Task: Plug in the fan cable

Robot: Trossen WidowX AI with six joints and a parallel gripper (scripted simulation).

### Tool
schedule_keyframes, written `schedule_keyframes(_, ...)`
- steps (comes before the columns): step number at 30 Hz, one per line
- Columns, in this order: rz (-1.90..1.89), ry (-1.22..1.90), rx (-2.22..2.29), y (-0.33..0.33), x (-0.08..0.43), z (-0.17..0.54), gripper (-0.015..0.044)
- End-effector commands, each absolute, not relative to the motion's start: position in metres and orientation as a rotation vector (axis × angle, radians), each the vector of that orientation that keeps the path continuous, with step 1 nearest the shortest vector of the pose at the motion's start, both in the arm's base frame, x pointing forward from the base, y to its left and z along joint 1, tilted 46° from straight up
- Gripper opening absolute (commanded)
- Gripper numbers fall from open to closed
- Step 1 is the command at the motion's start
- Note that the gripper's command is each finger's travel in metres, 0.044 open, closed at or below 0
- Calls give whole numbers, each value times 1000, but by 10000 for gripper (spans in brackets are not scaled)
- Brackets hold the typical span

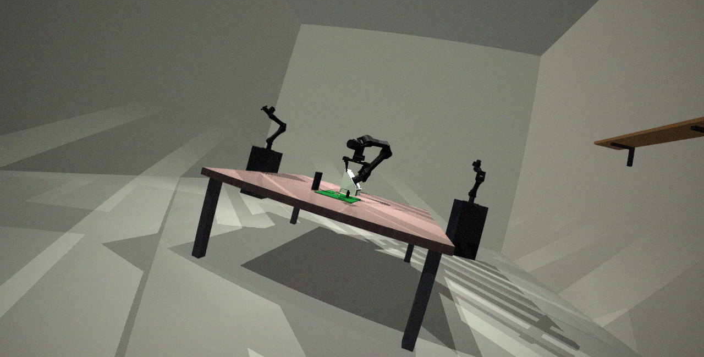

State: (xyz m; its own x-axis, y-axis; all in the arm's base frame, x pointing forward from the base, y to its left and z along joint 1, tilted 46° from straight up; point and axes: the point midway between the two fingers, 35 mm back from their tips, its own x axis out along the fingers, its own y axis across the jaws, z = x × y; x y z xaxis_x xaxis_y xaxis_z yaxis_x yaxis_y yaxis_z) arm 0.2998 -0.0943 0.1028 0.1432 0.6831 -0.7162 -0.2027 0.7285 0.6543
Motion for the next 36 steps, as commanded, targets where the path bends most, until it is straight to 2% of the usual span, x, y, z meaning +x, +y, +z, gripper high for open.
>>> schedule_keyframes(1,680,1266,471,-87,301,99,440)
schedule_keyframes(9,683,1263,473,-23,314,36,440)
schedule_keyframes(36,683,1262,474,1,320,12,440)
